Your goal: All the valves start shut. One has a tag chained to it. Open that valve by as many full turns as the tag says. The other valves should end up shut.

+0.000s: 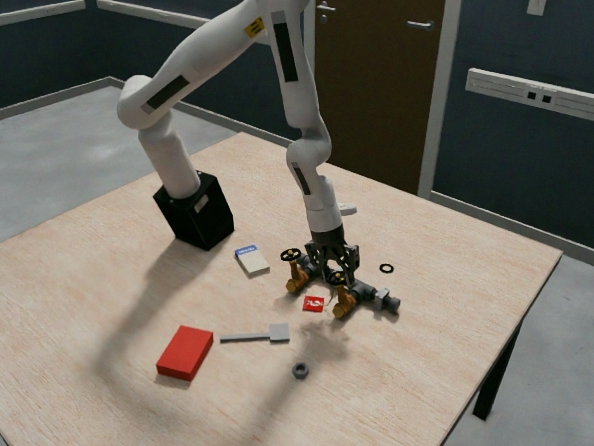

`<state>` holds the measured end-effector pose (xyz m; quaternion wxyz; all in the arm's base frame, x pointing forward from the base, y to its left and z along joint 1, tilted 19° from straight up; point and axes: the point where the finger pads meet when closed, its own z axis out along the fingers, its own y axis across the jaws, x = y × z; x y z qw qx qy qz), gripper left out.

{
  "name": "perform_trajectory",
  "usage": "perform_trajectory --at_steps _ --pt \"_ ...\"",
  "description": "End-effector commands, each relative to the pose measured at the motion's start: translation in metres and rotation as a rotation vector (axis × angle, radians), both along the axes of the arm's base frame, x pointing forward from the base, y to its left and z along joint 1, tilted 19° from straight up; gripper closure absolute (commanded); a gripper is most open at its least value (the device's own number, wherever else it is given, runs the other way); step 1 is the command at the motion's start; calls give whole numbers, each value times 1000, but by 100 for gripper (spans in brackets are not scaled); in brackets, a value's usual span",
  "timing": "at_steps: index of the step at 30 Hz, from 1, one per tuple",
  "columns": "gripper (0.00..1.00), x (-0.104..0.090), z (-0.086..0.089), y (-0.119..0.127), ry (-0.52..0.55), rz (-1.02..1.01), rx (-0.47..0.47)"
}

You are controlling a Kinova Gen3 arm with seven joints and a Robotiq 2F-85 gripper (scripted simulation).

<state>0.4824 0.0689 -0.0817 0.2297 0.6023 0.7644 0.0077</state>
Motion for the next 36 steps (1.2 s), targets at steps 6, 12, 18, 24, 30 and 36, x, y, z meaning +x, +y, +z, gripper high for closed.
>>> perform_trajectory --at_steps 6,12,18,24,30,36 --pt "41 1 1 1 -1 1 1" --pt "41 1 1 1 -1 1 1" --pt "41 1 1 1 -1 1 1" --pt "41 1 1 1 3 16 -5" --pt "41 1 1 1 14 54 -21" --pt "41 1 1 1 50 175 -69"
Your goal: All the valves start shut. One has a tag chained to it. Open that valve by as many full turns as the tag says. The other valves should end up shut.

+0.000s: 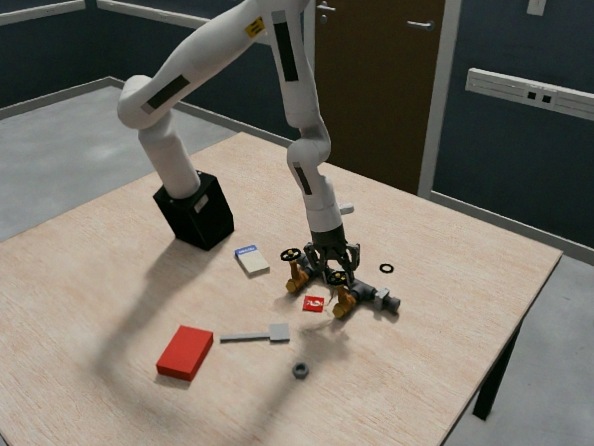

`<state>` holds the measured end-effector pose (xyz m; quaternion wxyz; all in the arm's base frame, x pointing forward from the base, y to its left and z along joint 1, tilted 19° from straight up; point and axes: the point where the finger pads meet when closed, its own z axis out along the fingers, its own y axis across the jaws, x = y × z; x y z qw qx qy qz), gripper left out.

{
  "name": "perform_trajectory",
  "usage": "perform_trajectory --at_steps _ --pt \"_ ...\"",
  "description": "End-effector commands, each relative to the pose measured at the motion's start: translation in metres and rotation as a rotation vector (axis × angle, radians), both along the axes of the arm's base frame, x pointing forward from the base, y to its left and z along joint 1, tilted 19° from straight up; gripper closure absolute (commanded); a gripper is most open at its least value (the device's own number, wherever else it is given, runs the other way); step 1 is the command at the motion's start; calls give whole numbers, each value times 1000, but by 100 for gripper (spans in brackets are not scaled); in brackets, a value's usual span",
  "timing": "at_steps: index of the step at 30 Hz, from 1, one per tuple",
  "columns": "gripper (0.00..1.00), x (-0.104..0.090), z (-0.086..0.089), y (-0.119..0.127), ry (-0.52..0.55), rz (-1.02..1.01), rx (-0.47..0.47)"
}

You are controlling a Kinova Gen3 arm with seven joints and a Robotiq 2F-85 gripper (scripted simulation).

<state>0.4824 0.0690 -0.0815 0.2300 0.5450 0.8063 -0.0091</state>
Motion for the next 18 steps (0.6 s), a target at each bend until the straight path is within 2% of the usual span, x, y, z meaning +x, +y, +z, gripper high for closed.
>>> perform_trajectory --at_steps 1,8,10,18 --pt "41 0 0 0 20 72 -28" --pt "41 0 0 0 97 332 -133" --pt "41 0 0 0 97 332 -133" --pt "41 0 0 0 219 743 -299"
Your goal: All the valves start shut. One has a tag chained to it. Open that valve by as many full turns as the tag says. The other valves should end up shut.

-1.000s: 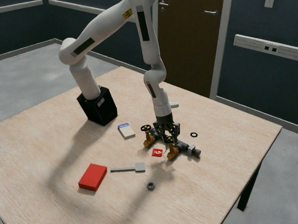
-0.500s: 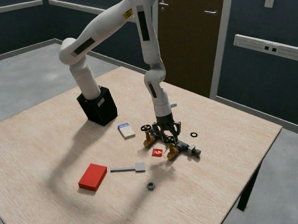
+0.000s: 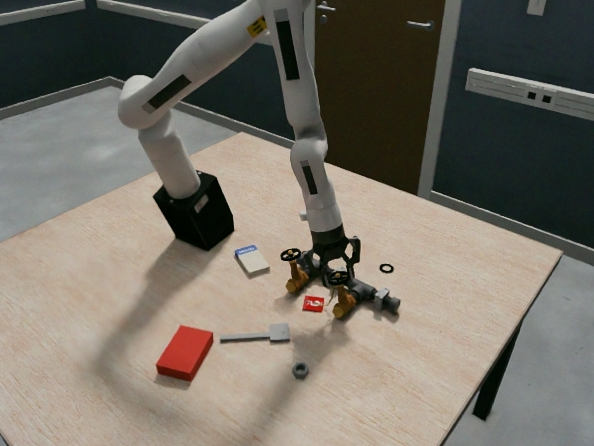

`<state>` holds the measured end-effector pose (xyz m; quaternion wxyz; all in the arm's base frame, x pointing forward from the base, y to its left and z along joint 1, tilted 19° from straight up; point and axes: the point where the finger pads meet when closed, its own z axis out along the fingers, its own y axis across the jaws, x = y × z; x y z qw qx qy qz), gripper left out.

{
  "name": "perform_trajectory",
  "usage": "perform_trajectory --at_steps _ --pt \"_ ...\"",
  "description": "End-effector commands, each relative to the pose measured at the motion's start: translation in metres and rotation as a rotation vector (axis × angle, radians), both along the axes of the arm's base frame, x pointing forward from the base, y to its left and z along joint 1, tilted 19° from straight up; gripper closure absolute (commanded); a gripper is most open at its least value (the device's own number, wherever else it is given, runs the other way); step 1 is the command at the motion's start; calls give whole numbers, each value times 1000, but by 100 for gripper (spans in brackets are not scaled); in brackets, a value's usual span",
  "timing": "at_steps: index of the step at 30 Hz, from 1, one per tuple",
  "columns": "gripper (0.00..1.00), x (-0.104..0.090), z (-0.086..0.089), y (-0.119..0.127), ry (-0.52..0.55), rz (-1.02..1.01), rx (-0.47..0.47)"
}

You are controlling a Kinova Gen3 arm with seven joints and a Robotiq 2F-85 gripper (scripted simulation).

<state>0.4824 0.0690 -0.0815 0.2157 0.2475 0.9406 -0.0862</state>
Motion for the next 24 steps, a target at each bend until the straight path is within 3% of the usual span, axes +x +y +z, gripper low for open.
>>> perform_trajectory --at_steps 1,7,9,24 --pt "41 0 0 0 60 198 -75" --pt "41 0 0 0 168 558 -221" --pt "41 0 0 0 168 558 -221" --pt "41 0 0 0 423 1412 -569"
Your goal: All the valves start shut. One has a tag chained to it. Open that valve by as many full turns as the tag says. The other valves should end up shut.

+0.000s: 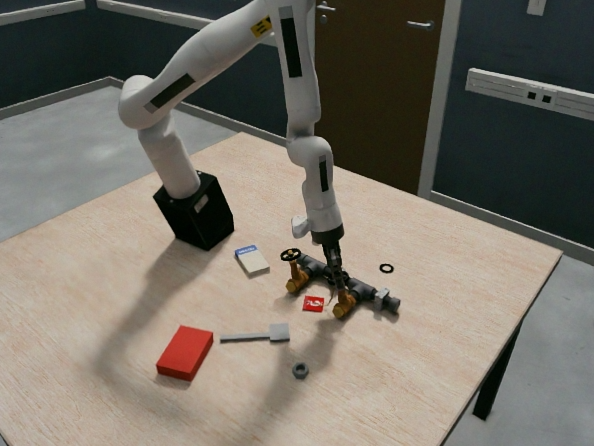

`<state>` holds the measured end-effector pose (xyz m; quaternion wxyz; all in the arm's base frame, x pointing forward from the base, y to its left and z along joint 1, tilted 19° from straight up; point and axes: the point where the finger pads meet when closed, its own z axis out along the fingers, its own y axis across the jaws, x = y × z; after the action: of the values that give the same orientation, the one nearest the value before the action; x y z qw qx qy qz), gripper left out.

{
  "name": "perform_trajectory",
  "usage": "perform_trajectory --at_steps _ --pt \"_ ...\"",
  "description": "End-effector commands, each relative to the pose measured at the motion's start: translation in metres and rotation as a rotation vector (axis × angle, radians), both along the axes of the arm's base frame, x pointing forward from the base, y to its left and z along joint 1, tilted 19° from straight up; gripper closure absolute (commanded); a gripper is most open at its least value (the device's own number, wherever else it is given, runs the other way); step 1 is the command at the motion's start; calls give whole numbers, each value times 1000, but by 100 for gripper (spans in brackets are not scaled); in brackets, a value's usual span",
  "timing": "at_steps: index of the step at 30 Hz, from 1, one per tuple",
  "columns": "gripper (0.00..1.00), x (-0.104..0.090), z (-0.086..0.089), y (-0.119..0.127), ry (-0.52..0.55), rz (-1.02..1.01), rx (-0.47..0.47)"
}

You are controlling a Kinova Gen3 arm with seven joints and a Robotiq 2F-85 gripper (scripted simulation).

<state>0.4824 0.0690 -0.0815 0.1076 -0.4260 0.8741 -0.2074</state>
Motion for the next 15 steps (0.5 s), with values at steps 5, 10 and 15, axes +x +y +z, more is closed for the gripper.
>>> perform_trajectory --at_steps 5,10,15 --pt "41 1 0 0 86 276 -105" --pt "41 1 0 0 139 452 -176" --pt "41 0 0 0 173 568 -223"
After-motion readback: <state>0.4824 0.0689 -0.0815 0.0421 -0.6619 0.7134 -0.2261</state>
